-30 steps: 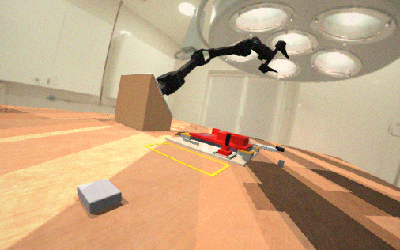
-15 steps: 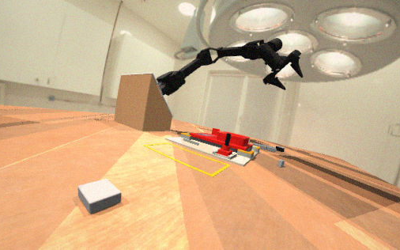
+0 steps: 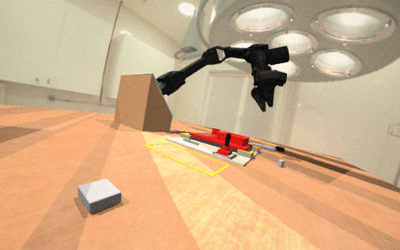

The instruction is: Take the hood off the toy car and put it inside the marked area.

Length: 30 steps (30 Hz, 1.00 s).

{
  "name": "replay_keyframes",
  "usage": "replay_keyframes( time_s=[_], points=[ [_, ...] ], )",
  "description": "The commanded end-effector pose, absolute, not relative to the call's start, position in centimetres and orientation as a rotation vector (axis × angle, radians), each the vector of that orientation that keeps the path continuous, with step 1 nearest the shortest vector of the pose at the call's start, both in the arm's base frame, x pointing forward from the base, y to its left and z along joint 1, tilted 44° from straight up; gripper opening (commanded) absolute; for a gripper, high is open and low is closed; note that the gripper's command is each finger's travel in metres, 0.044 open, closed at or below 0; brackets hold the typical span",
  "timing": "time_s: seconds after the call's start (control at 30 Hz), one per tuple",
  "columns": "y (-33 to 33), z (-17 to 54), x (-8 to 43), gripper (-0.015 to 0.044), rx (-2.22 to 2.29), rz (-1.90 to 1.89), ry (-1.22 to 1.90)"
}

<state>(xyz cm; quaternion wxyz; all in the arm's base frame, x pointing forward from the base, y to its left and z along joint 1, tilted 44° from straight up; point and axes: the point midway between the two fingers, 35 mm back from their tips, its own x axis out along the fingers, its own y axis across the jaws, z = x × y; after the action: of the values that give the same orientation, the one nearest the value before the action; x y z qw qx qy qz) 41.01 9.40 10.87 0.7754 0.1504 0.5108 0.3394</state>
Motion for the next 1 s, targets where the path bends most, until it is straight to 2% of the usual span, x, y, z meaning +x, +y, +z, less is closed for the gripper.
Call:
replay_keyframes(
  time_s=[0.0,0.17,0.97],
  points=[
    [9.1,6.9,37.3,0.044,0.446,0.693,1.341],
    [8.8,4.5,33.7,0.044,0.545,0.655,1.534],
    [9.5,3.6,33.5,0.044,0.545,0.655,1.534]
  ],
)
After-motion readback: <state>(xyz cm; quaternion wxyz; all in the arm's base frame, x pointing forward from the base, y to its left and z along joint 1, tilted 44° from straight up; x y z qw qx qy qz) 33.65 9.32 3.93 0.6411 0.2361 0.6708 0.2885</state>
